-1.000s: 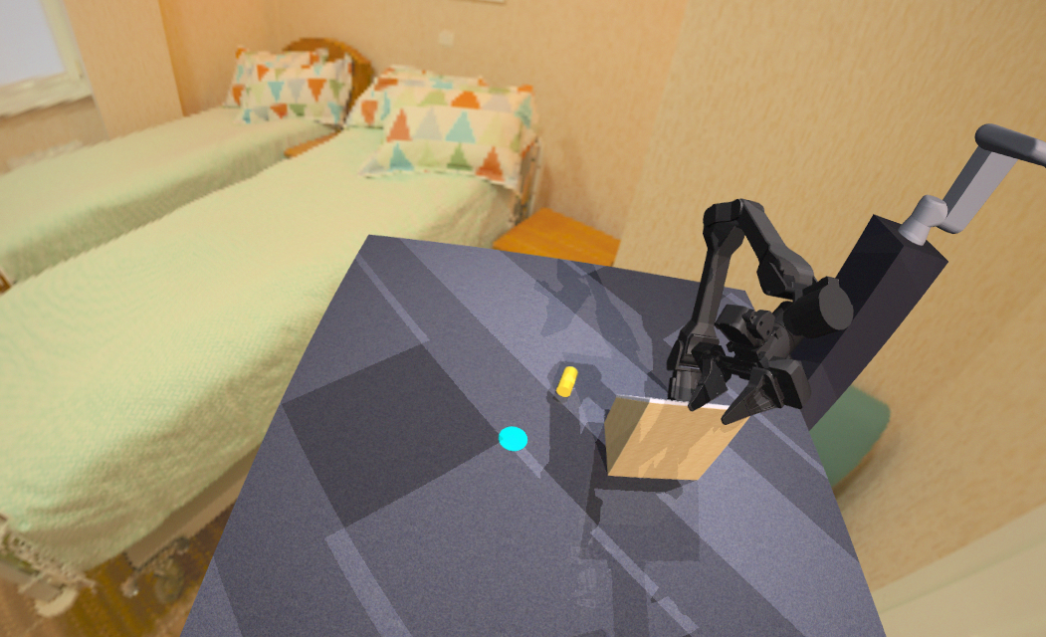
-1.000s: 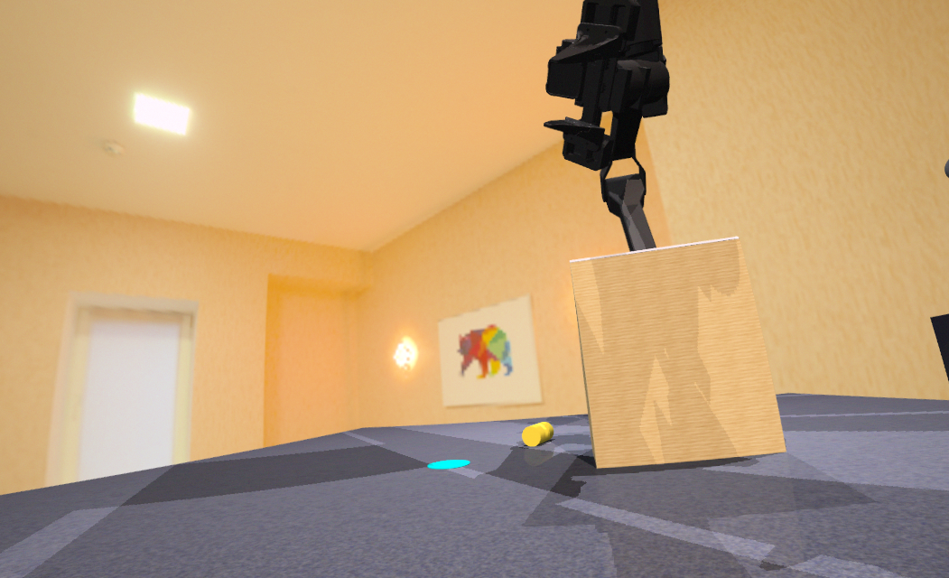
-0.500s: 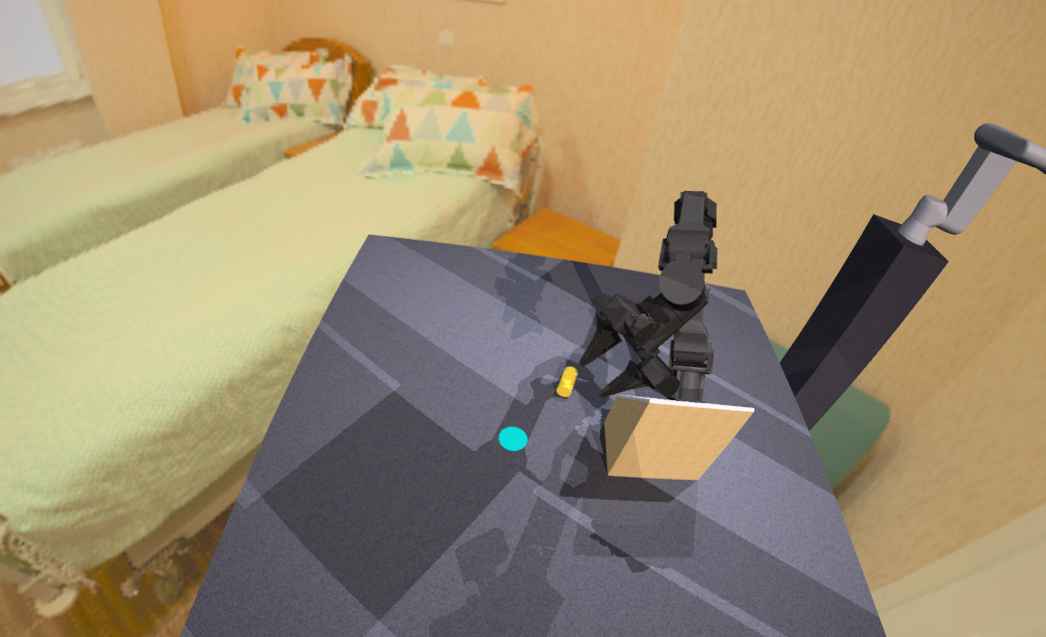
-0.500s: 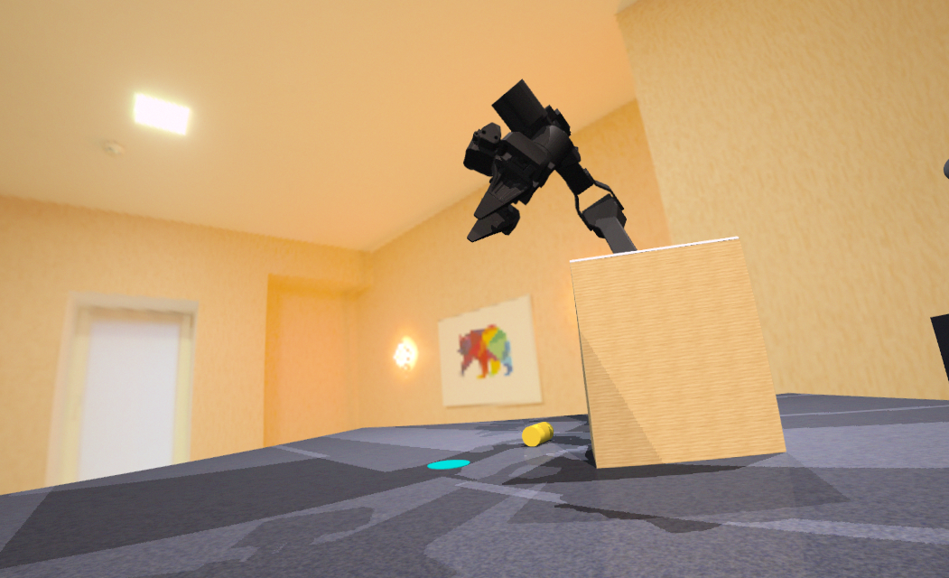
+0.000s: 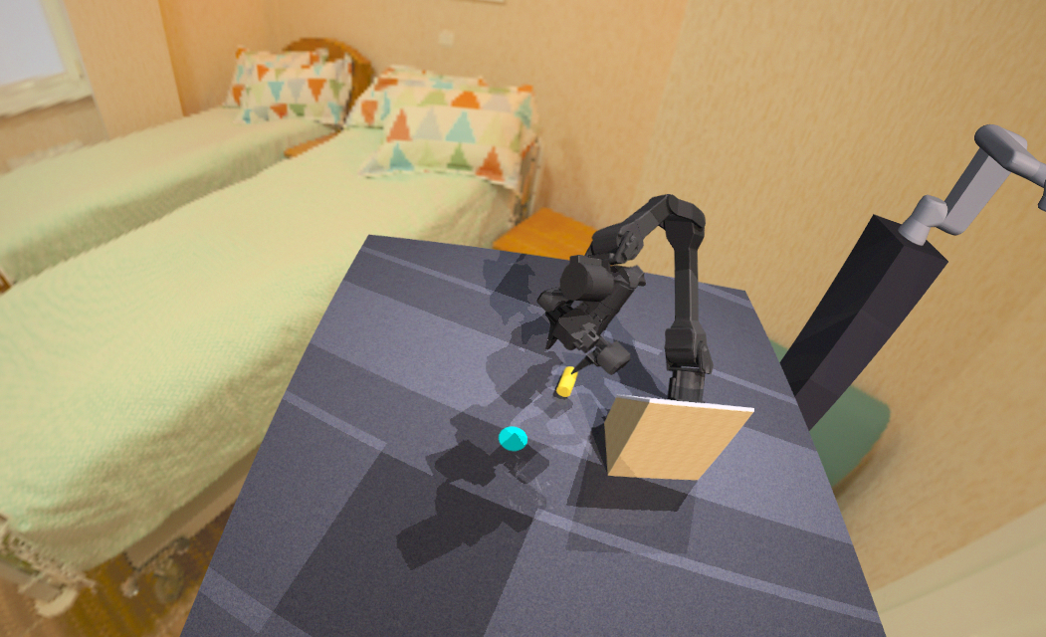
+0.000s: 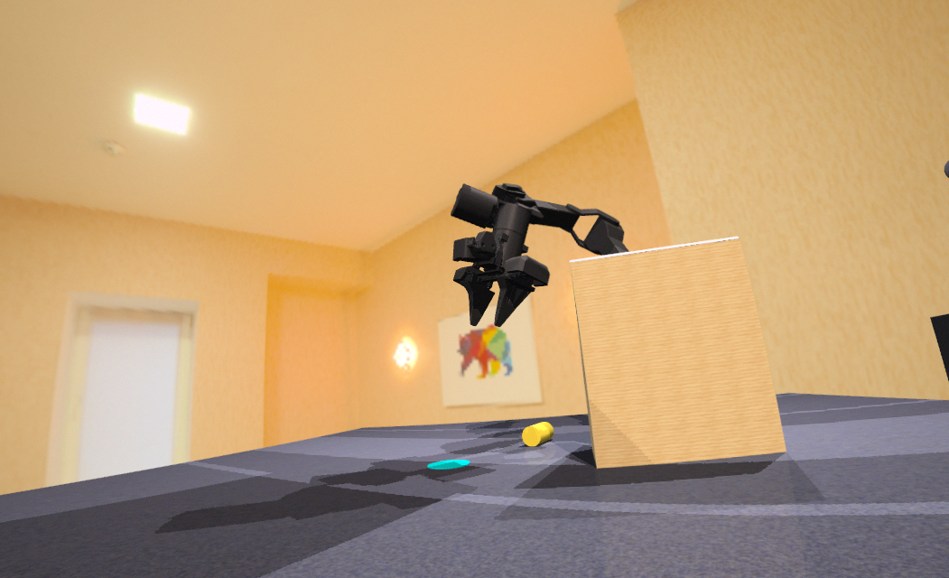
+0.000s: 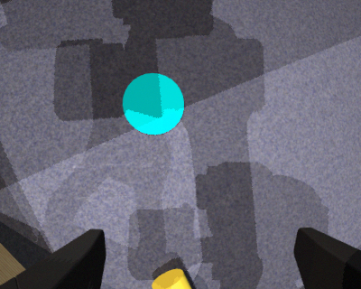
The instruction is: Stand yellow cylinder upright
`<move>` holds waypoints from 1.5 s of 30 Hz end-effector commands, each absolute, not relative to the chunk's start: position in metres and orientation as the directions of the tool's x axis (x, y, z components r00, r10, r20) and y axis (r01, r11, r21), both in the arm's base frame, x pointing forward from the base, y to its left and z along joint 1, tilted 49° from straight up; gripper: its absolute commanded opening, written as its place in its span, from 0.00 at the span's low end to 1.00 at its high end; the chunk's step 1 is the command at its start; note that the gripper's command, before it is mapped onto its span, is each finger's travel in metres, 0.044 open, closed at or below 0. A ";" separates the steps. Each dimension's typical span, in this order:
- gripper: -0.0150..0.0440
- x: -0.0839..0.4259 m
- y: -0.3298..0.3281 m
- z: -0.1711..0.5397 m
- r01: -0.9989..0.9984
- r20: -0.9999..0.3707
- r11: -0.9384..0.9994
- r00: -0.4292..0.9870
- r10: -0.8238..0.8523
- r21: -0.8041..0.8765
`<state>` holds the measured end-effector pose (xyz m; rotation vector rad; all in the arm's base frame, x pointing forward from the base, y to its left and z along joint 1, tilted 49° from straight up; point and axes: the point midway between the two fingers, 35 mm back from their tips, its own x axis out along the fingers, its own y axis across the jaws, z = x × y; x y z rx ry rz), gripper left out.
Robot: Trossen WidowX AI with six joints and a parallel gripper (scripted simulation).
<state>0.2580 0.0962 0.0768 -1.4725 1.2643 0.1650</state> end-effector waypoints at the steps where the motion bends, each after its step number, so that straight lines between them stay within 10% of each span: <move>1: 0.78 0.250 0.023 0.089 -0.899 -0.673 0.100 0.241 -0.700 -0.426; 37: 0.78 0.246 -0.105 0.026 -0.974 -0.662 0.063 0.101 -0.743 -0.219; 45: 0.43 0.246 -0.105 0.026 -0.974 -0.662 0.063 0.101 -0.743 -0.219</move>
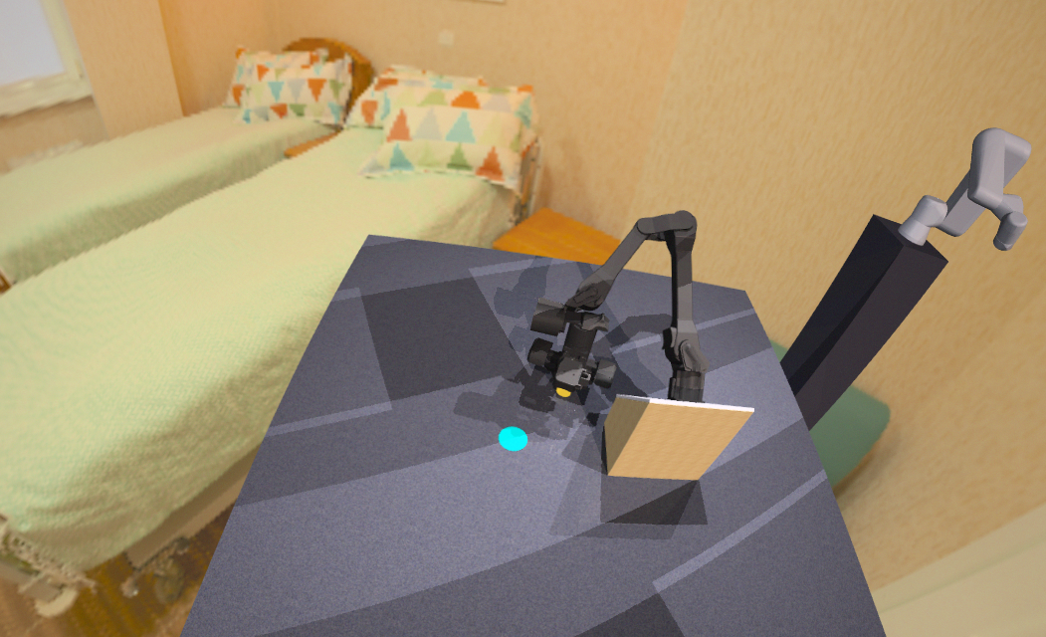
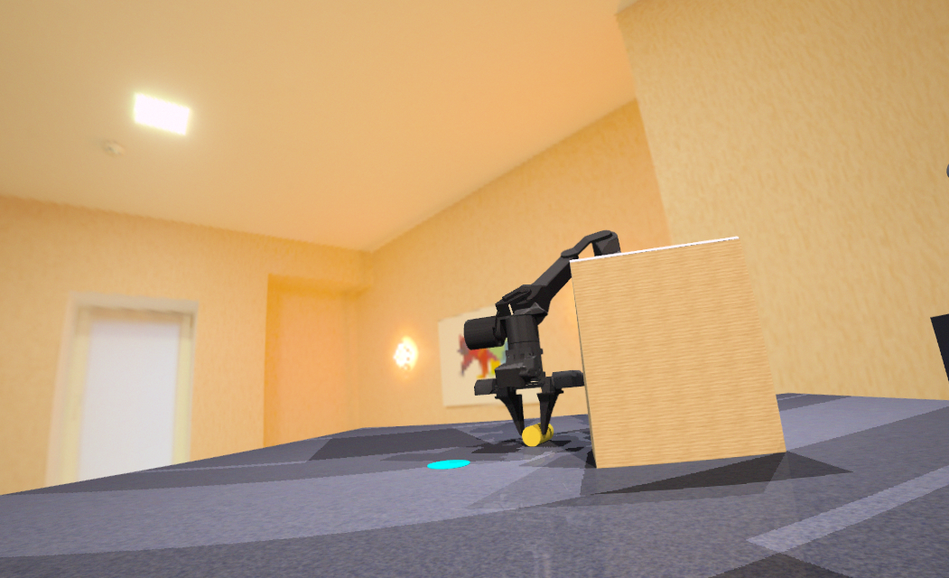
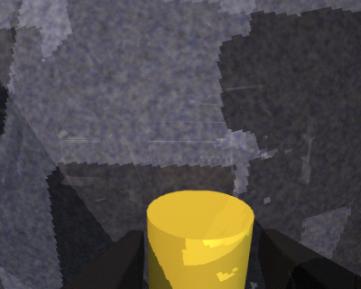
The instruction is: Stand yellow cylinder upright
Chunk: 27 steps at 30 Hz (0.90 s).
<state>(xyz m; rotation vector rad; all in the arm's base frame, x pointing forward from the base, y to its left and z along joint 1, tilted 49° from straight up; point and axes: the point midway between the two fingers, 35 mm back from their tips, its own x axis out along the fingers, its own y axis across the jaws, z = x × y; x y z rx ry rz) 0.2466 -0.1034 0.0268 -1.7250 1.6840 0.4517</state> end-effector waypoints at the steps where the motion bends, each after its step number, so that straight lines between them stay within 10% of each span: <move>1: 0.43 0.246 -0.105 0.026 -0.974 -0.662 0.063 0.101 -0.743 -0.219; 27: 0.43 0.245 -0.054 0.063 -0.973 -0.675 0.068 0.102 -0.731 -0.221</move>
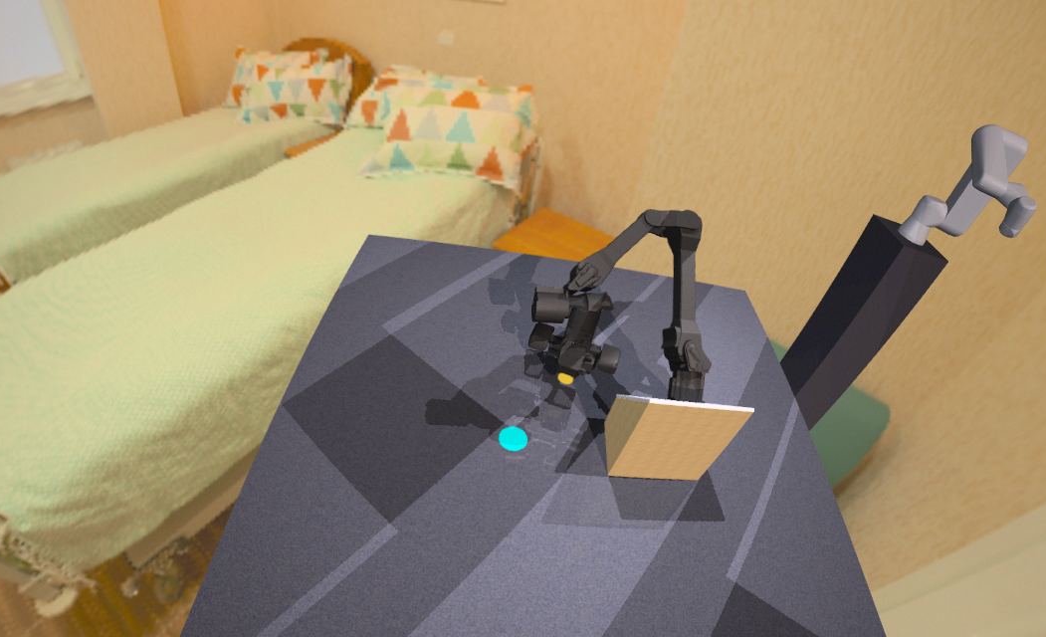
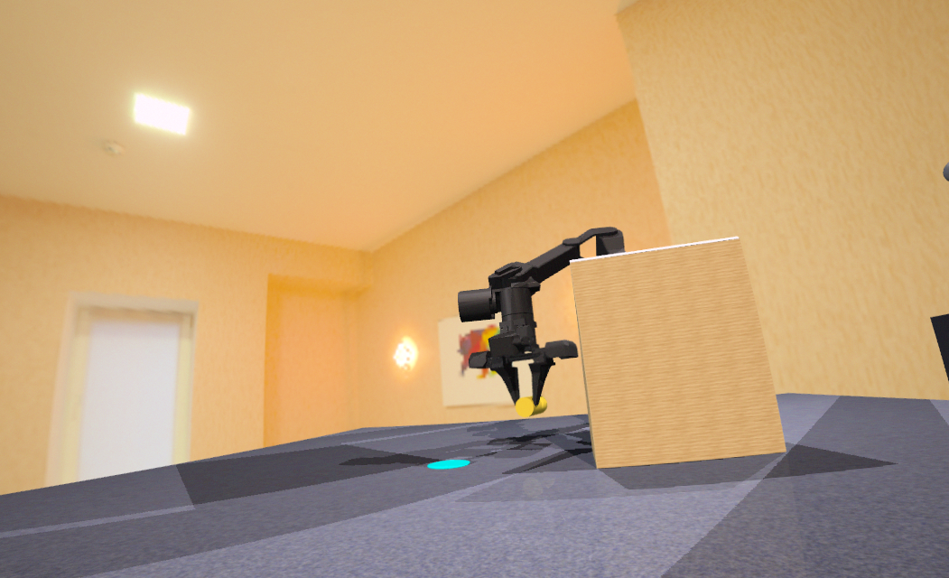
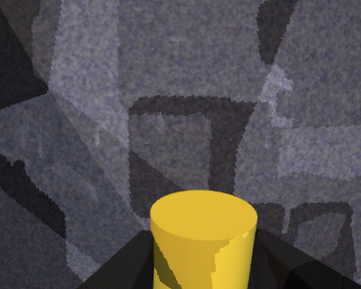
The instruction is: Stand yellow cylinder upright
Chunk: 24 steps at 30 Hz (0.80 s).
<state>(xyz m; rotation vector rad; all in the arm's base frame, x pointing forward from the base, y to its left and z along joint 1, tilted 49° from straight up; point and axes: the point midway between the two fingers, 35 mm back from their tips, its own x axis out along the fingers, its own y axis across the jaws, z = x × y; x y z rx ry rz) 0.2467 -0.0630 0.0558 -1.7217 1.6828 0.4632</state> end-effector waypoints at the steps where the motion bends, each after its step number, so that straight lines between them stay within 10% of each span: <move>1: 0.43 0.245 -0.052 0.065 -0.973 -0.674 0.068 0.102 -0.731 -0.221; 24: 0.43 0.239 -0.018 0.096 -0.969 -0.661 0.075 0.102 -0.743 -0.234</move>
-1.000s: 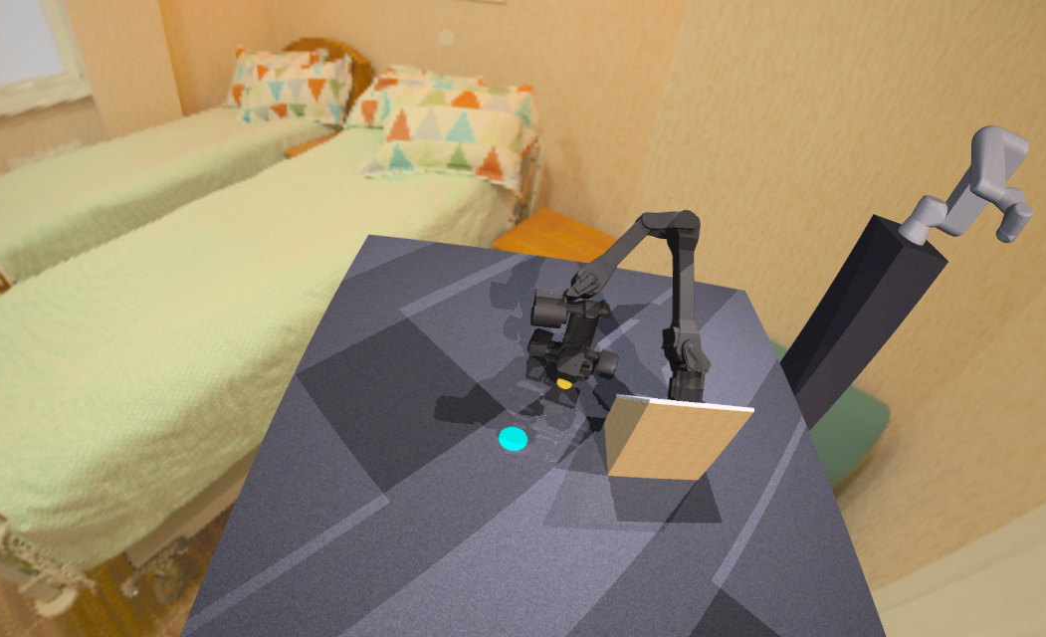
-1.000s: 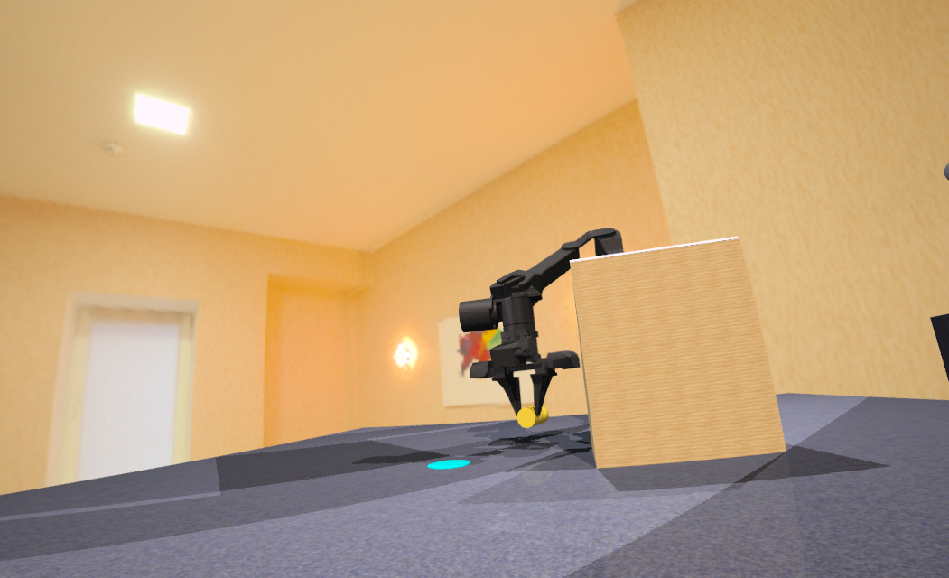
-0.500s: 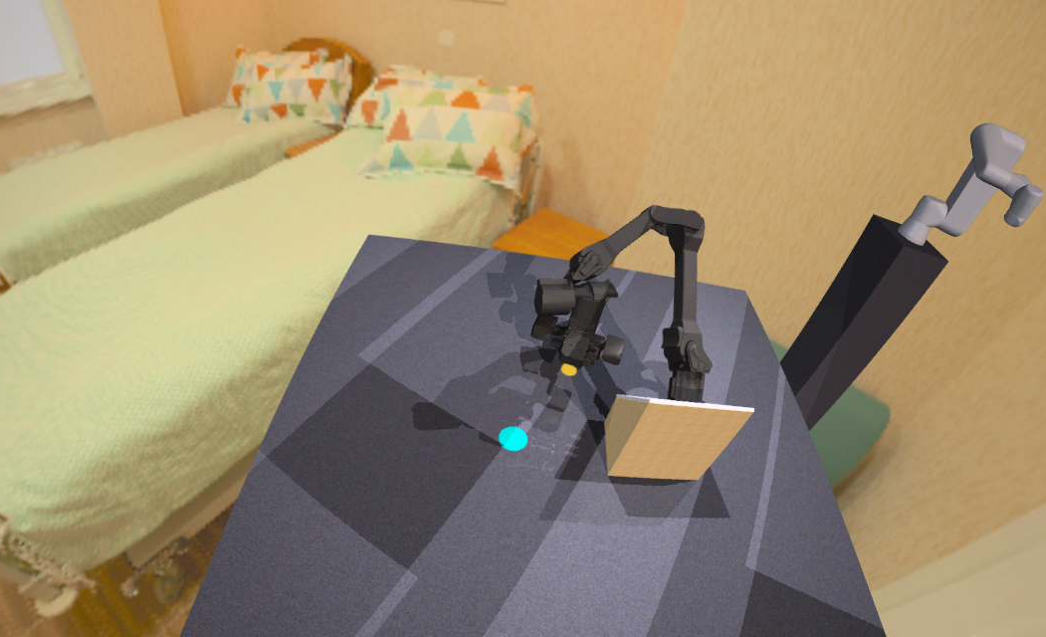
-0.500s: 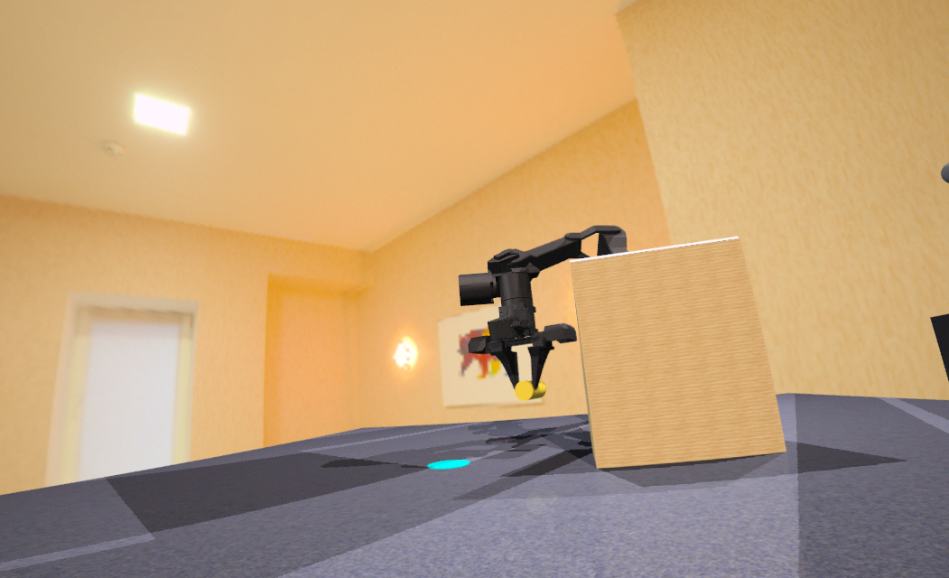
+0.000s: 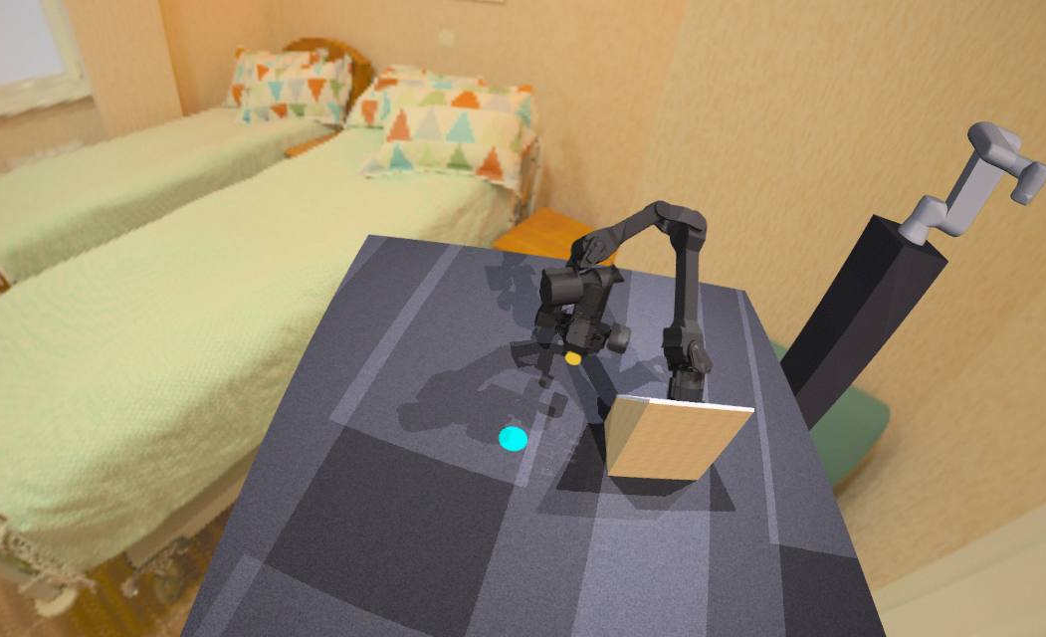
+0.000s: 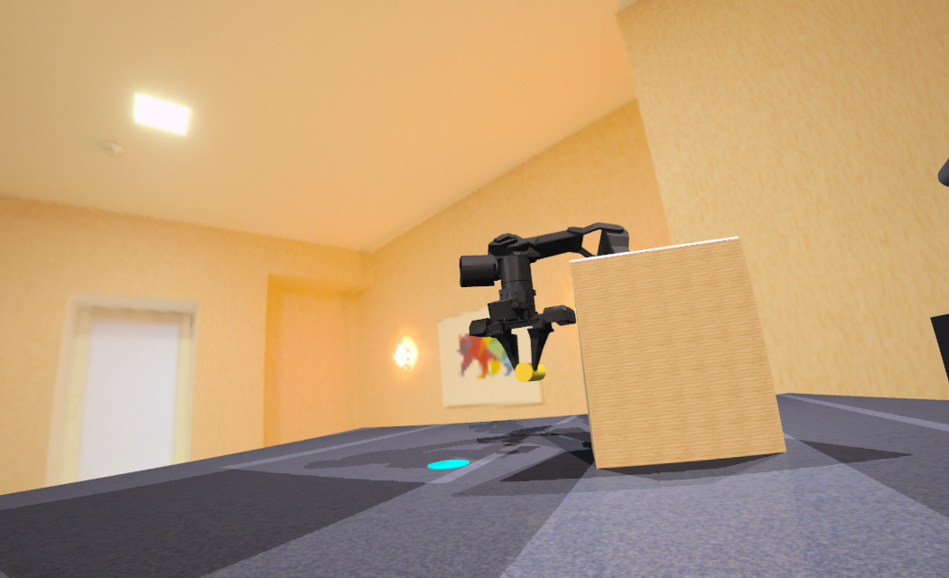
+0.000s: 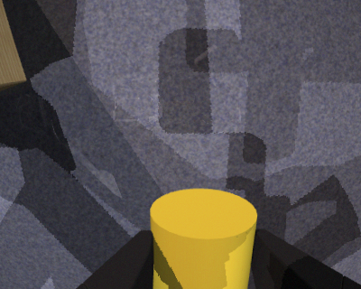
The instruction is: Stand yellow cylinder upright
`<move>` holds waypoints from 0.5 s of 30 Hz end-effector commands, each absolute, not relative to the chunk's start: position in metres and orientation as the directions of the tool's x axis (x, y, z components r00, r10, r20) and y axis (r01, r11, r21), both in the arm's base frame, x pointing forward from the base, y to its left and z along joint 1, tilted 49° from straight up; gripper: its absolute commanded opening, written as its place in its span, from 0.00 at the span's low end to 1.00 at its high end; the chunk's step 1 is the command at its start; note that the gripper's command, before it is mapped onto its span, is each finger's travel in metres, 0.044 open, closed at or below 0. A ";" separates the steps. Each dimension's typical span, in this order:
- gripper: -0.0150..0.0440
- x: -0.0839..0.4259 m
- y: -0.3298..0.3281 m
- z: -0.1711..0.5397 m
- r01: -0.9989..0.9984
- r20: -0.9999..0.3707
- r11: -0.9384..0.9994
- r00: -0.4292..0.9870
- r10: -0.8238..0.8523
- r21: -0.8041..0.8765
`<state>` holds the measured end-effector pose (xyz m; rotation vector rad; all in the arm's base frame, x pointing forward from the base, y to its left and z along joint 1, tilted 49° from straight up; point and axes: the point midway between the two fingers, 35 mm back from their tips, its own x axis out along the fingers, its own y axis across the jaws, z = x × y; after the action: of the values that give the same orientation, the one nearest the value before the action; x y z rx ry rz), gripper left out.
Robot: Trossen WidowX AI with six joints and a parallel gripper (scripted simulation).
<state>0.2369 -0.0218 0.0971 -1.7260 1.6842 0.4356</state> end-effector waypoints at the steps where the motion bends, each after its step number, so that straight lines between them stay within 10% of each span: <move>1: 0.43 0.241 -0.016 0.095 -0.968 -0.661 0.079 0.101 -0.743 -0.237; 15: 0.43 0.265 0.007 0.081 -0.958 -0.661 0.113 0.095 -0.744 -0.265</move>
<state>0.2597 0.0003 0.0865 -1.6883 1.6882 0.3933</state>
